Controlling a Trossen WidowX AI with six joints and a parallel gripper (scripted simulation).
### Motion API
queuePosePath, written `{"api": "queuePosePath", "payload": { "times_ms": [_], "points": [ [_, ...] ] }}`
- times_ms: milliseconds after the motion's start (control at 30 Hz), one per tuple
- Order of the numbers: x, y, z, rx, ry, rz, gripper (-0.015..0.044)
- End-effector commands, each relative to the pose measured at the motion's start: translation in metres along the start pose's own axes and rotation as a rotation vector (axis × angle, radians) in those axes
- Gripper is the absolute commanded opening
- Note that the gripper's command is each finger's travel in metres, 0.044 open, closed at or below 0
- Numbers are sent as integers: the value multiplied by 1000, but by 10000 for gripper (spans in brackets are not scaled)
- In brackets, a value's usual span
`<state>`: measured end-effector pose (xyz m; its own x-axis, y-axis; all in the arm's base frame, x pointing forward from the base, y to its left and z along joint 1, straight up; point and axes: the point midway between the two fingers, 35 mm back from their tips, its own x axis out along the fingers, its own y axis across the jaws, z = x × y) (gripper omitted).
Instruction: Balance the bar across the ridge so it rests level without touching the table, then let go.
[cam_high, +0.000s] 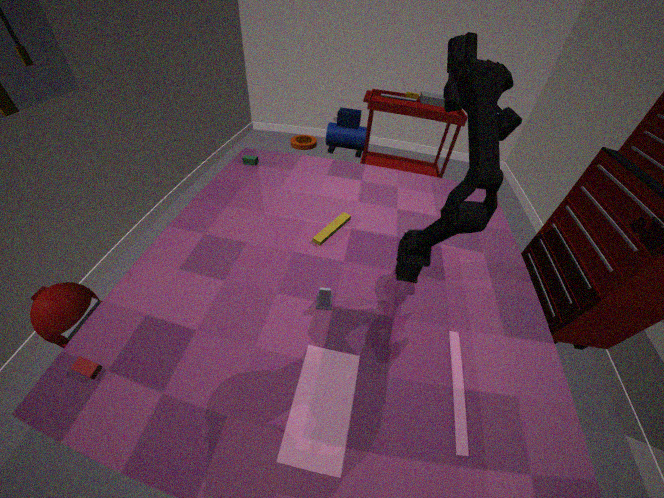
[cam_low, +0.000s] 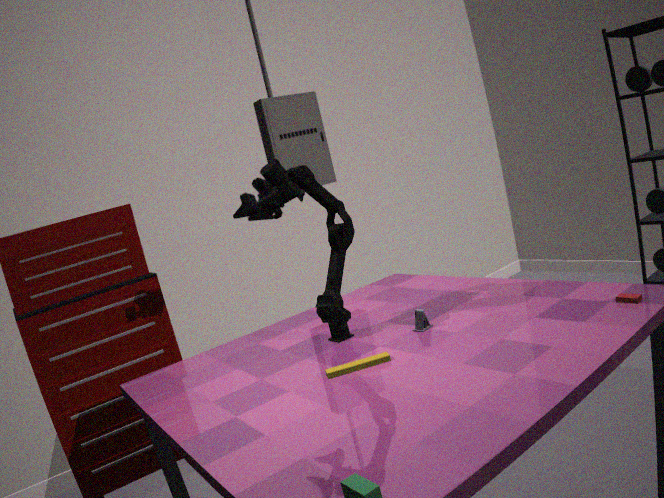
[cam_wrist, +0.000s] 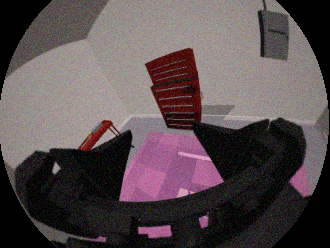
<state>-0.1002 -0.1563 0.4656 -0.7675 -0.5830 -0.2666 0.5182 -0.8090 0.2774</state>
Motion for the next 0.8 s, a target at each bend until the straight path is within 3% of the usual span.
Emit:
{"api": "queuePosePath", "payload": {
  "times_ms": [0, 100, 767],
  "points": [
    [0, 1, 0, -4, 2, 2, 374],
    [1, 9, -7, -59, 24, 26, 315],
    [-12, 99, -109, -730, 268, 409, 315]
  ]
}}
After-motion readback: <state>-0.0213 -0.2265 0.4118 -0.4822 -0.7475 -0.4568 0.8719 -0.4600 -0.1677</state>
